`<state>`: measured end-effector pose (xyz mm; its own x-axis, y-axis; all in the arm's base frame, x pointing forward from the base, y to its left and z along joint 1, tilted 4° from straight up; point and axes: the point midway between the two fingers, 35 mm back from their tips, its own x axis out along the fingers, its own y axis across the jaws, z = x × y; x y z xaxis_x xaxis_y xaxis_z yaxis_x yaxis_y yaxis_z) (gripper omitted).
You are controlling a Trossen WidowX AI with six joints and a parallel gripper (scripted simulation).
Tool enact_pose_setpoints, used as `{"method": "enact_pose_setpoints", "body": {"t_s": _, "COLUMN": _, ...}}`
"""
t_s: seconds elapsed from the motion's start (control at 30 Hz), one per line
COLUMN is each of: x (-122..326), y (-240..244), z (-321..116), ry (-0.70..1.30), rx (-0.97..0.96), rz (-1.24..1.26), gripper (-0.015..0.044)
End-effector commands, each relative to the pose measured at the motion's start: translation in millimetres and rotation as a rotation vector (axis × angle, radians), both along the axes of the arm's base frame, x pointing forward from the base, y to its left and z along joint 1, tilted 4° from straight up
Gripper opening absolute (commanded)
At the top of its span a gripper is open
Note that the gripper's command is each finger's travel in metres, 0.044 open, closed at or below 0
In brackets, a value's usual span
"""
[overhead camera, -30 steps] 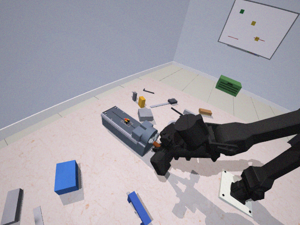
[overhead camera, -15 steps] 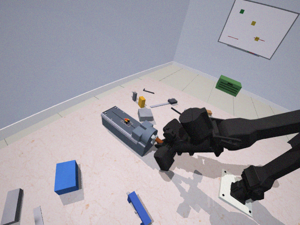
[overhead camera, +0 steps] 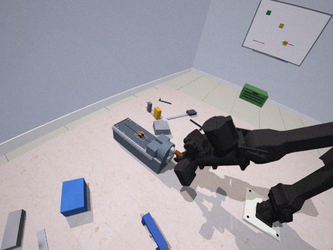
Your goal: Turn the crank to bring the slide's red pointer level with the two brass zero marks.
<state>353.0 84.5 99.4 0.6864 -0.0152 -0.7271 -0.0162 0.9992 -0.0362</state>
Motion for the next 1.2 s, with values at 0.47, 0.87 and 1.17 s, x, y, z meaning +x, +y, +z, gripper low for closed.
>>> {"method": "enact_pose_setpoints", "body": {"t_s": 0.47, "x": 0, "y": -17, "z": 0, "ry": -0.006, "rx": -0.011, "rz": -0.018, "gripper": 0.0}}
{"method": "enact_pose_setpoints", "body": {"t_s": 0.87, "x": 0, "y": -21, "z": -2, "ry": -0.006, "rx": -0.011, "rz": -0.018, "gripper": 0.0}}
{"method": "enact_pose_setpoints", "body": {"t_s": 1.17, "x": 0, "y": -23, "z": -5, "ry": -0.006, "rx": -0.011, "rz": -0.018, "gripper": 0.0}}
